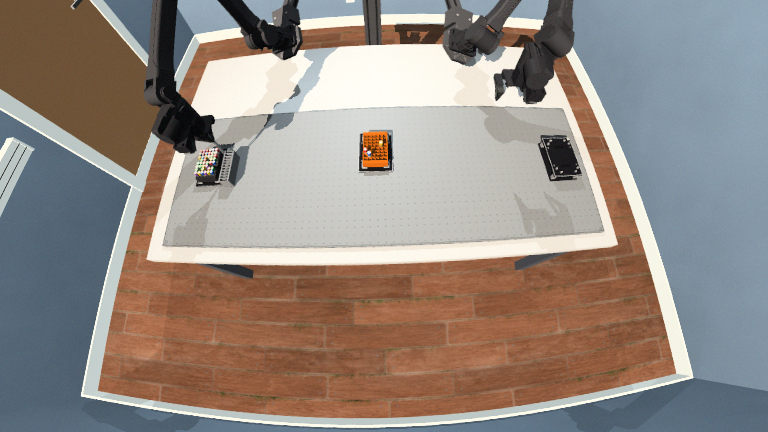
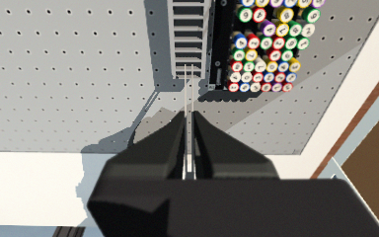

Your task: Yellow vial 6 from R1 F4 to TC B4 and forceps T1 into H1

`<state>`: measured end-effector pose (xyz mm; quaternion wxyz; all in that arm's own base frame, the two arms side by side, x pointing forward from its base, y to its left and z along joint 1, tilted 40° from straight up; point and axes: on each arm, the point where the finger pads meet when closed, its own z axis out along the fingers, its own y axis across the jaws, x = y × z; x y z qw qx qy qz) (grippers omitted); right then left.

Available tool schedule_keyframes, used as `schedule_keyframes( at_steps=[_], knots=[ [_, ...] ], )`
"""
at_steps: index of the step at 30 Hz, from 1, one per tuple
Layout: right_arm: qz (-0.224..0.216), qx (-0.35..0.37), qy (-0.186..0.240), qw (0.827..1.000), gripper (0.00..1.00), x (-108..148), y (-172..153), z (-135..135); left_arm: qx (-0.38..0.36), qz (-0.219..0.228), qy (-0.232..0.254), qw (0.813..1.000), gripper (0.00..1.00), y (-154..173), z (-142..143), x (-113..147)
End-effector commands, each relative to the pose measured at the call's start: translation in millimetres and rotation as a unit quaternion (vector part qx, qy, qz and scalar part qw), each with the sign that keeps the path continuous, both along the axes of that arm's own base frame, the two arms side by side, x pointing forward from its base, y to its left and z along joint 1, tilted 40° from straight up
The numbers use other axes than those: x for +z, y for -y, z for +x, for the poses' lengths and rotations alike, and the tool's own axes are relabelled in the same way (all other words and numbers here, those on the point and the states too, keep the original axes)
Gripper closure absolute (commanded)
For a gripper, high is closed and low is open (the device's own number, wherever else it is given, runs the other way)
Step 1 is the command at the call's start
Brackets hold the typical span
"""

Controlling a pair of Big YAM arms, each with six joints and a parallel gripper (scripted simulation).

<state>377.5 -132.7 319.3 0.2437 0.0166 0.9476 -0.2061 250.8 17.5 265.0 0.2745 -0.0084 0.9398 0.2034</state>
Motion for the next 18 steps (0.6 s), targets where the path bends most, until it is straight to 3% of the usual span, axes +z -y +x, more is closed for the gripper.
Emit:
schedule_keyframes(
  at_steps=[1,18],
  knots=[
    [-0.003,0.004,0.022,1.000,0.93,27.9,-2.8,7.6,0.003,-0.005,0.015,1.000,0.00,3.0,3.9,12.5],
    [-0.004,0.005,0.029,1.000,0.93,32.3,-5.4,7.0,0.003,-0.005,0.015,1.000,0.00,3.0,3.9,12.5]
  ],
)
